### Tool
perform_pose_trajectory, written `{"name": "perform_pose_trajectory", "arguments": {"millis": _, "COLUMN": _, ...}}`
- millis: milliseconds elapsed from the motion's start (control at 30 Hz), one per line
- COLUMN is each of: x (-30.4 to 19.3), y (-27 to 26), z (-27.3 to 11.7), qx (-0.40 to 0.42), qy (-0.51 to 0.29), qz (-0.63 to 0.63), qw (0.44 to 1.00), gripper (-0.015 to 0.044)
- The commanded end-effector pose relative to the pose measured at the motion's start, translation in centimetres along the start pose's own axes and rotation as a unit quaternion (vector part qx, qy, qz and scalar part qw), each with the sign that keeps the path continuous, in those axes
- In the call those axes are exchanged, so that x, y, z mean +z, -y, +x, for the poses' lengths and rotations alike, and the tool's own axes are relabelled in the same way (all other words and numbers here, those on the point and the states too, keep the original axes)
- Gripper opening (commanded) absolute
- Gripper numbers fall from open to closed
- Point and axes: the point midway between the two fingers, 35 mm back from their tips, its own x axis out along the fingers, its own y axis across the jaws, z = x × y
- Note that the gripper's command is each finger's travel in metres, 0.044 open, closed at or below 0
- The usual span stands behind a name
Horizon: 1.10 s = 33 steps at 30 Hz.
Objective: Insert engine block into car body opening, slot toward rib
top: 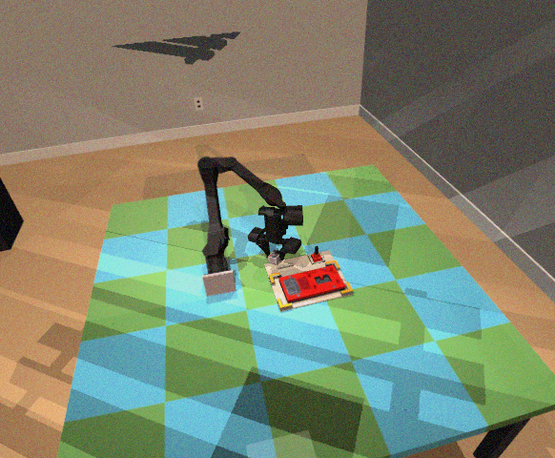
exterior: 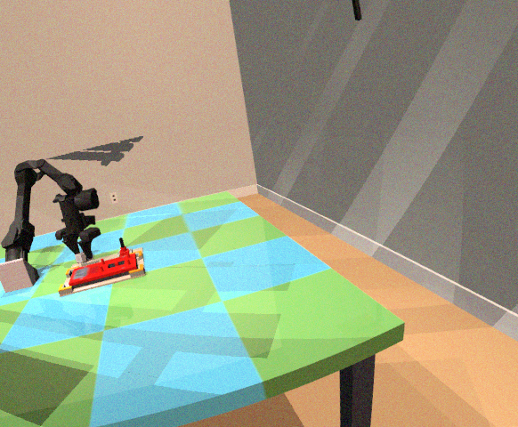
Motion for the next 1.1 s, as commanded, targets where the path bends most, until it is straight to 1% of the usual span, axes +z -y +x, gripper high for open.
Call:
{"name": "perform_pose_trajectory", "arguments": {"millis": 0, "x": 0.0, "y": 0.0, "z": 0.1, "qx": 0.0, "qy": 0.002, "qz": 0.002, "qw": 1.0, "gripper": 0.0151}}
{"name": "perform_pose_trajectory", "arguments": {"millis": 267, "x": 0.0, "y": 0.0, "z": 0.1, "qx": 0.0, "qy": 0.002, "qz": 0.002, "qw": 1.0, "gripper": 0.0098}}
{"name": "perform_pose_trajectory", "arguments": {"millis": 400, "x": 0.1, "y": 0.1, "z": -0.4, "qx": -0.001, "qy": 0.001, "qz": 0.002, "qw": 1.0, "gripper": 0.0}}
{"name": "perform_pose_trajectory", "arguments": {"millis": 1067, "x": 0.2, "y": 0.9, "z": -6.4, "qx": -0.006, "qy": -0.004, "qz": 0.004, "qw": 1.0, "gripper": 0.0}}
